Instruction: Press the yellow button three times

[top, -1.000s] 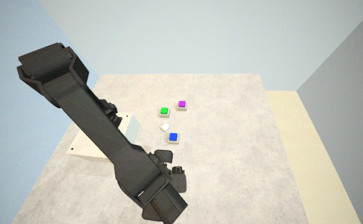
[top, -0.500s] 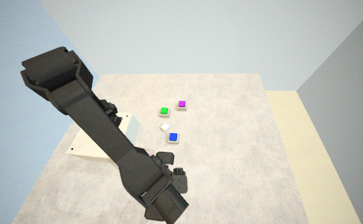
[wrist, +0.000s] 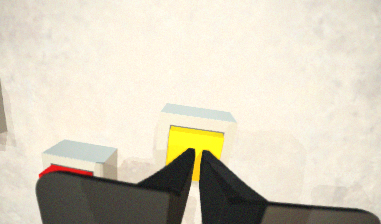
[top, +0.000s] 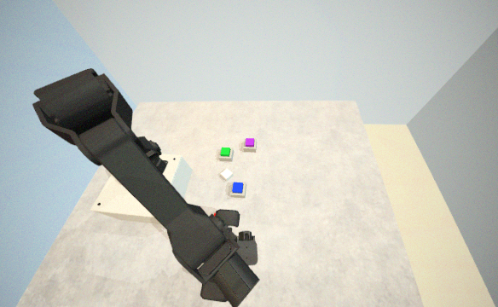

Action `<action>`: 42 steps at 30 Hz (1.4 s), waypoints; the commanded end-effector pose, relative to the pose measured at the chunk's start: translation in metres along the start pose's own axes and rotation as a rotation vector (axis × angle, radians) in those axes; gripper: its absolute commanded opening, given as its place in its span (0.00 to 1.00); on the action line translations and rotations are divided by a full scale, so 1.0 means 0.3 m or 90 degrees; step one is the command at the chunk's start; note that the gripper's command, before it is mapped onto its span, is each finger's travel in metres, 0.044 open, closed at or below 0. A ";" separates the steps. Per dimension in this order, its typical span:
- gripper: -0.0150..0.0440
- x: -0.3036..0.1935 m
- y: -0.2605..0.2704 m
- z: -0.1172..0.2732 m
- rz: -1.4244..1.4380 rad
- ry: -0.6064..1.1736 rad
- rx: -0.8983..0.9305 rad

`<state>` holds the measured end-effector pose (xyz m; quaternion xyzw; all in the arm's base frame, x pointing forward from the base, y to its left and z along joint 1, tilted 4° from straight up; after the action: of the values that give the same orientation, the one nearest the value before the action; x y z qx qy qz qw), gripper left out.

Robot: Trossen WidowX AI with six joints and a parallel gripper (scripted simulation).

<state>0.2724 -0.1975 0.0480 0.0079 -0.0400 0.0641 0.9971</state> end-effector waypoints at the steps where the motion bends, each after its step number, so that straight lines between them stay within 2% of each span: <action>1: 0.29 -0.004 0.005 -0.009 -0.002 0.003 0.005; 11: 0.29 -0.004 0.005 -0.009 -0.002 0.003 0.005; 16: 0.29 -0.003 0.003 0.107 -0.002 0.003 0.005; 42: 0.29 -0.004 0.005 -0.005 -0.002 0.003 0.005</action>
<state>0.2723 -0.1979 0.0534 0.0078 -0.0402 0.0636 0.9971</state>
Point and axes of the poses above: the point midway between the two fingers, 35 mm back from their tips, its own z axis back along the fingers, its own y axis across the jaws, x = y × z, the point moved 8 cm from there along z, back along the fingers, and after that the axes turned 4 degrees about z, right-handed, at the moved point
